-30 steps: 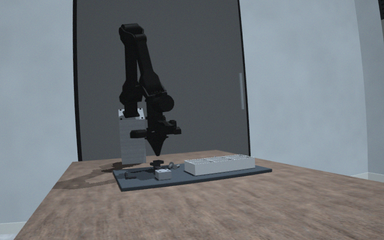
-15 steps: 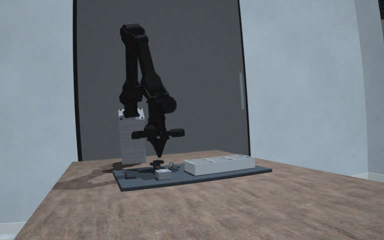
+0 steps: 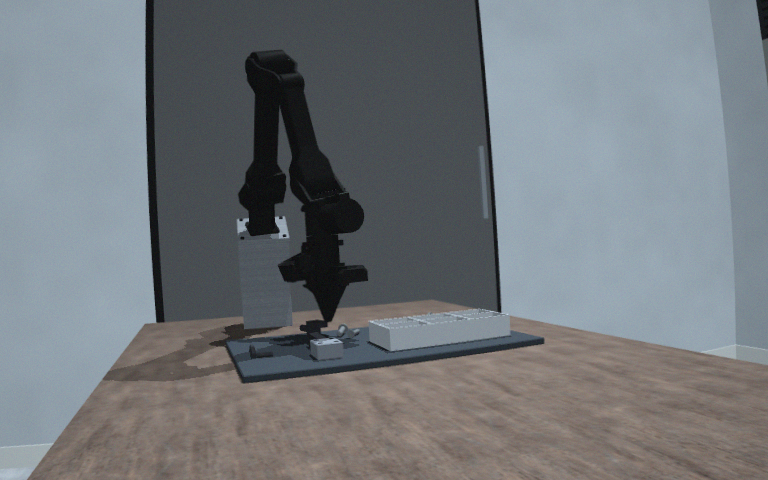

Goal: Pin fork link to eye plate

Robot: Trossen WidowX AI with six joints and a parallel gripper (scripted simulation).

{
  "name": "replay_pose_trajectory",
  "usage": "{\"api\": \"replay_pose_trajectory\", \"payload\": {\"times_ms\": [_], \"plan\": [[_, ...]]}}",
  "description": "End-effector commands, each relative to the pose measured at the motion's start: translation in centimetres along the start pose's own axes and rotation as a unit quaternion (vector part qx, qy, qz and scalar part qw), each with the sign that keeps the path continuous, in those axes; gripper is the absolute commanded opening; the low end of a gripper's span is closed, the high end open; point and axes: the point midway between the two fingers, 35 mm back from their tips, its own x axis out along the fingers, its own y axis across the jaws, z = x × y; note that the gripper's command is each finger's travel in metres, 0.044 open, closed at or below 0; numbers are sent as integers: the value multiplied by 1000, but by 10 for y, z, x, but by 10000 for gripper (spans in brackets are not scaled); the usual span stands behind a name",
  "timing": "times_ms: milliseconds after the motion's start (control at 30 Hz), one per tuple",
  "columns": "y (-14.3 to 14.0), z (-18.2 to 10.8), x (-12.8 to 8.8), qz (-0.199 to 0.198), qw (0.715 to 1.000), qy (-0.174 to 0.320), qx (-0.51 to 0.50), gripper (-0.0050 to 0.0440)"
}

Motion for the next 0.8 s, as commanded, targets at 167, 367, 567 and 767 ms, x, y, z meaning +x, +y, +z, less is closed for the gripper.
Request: {"api": "replay_pose_trajectory", "payload": {"times_ms": [167, 367, 567, 767], "plan": [[2, 0, 2, -1, 1000, -3, 29, 0], [1, 1, 1, -1, 1000, -3, 29, 0], [1, 3, 1, -1, 1000, -3, 29, 0], [1, 5, 1, -1, 1000, -3, 29, 0]]}}
